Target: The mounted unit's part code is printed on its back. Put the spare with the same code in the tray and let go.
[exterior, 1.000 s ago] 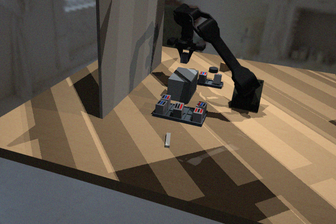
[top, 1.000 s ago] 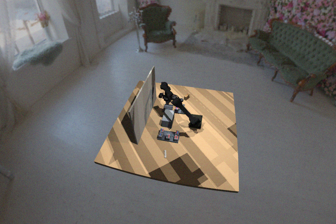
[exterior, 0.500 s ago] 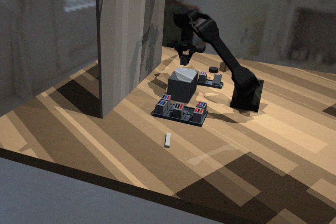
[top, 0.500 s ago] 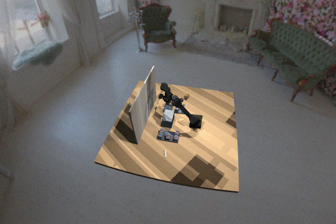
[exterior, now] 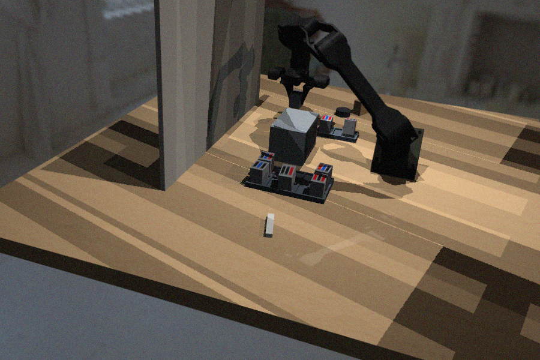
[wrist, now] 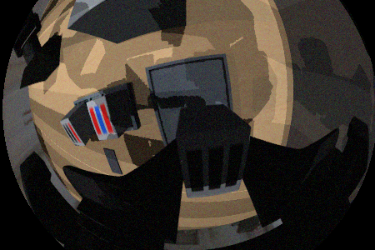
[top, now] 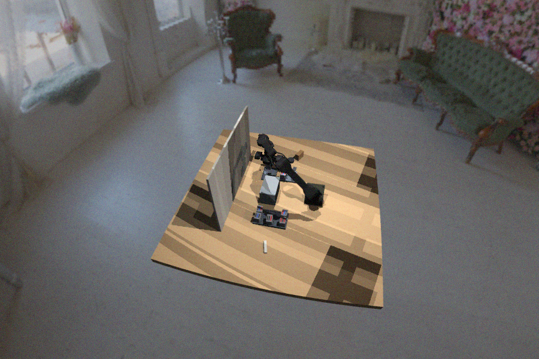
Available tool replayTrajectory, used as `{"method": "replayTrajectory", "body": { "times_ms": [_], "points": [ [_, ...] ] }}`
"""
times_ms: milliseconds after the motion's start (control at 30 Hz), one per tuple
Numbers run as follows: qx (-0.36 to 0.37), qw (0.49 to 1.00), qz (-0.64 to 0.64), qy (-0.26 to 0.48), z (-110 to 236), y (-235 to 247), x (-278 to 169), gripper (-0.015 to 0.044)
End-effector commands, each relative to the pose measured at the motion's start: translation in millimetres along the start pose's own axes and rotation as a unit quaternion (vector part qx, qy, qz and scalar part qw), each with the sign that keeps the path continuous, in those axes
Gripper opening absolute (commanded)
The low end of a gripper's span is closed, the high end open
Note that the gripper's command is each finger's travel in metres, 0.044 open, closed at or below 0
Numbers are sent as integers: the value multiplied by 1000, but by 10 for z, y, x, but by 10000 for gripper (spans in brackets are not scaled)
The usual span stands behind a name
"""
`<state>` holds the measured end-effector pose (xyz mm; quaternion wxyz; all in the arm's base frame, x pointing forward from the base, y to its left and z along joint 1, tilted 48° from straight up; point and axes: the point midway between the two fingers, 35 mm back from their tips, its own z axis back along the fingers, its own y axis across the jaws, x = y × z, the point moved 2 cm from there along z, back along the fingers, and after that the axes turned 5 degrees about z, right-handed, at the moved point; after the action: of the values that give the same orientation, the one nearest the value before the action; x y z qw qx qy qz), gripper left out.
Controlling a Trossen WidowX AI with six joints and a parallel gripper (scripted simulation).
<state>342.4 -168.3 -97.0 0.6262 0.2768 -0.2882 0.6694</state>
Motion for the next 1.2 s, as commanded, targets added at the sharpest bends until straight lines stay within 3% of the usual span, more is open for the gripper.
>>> {"method": "replayTrajectory", "body": {
  "times_ms": [0,1167],
  "points": [
    [-1,1000,-3,-2,-32,6,5,0],
    [-1,1000,-2,-3,-286,18,17,0]
  ]
}}
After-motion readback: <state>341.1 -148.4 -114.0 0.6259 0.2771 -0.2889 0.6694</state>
